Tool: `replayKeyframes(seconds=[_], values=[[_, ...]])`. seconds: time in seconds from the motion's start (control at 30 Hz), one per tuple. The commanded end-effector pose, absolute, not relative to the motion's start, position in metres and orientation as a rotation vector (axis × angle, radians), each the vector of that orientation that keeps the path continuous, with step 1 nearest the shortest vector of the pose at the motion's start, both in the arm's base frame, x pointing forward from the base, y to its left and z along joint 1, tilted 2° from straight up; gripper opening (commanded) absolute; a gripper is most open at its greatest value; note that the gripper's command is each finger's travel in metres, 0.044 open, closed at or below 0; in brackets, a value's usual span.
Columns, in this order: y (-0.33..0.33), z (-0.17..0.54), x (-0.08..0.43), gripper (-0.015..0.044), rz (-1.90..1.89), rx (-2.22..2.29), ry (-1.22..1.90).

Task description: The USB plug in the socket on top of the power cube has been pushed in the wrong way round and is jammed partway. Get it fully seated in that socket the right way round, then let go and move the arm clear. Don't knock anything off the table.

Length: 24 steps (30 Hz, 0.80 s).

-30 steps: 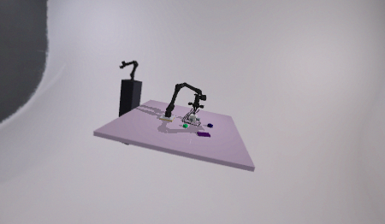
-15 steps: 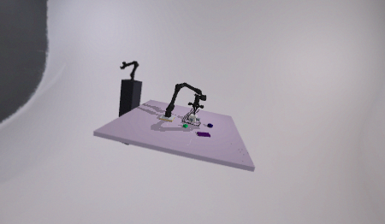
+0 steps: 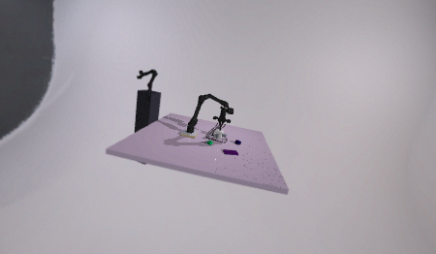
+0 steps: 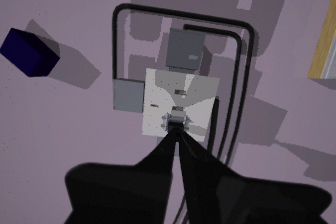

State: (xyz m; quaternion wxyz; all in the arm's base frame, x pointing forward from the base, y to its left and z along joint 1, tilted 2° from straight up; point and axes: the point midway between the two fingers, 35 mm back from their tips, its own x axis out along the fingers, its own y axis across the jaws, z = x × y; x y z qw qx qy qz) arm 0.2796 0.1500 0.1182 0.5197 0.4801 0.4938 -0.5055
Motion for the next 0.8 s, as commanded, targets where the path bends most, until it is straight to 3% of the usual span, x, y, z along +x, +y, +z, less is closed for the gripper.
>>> replayKeyframes(seconds=[0.0, 0.77], values=[[0.1493, 0.1159, 0.2790, 0.0000, -1.218, 1.151, 1.181], [0.1493, 0.1131, 0.2790, 0.0000, -1.218, 1.151, 1.181]])
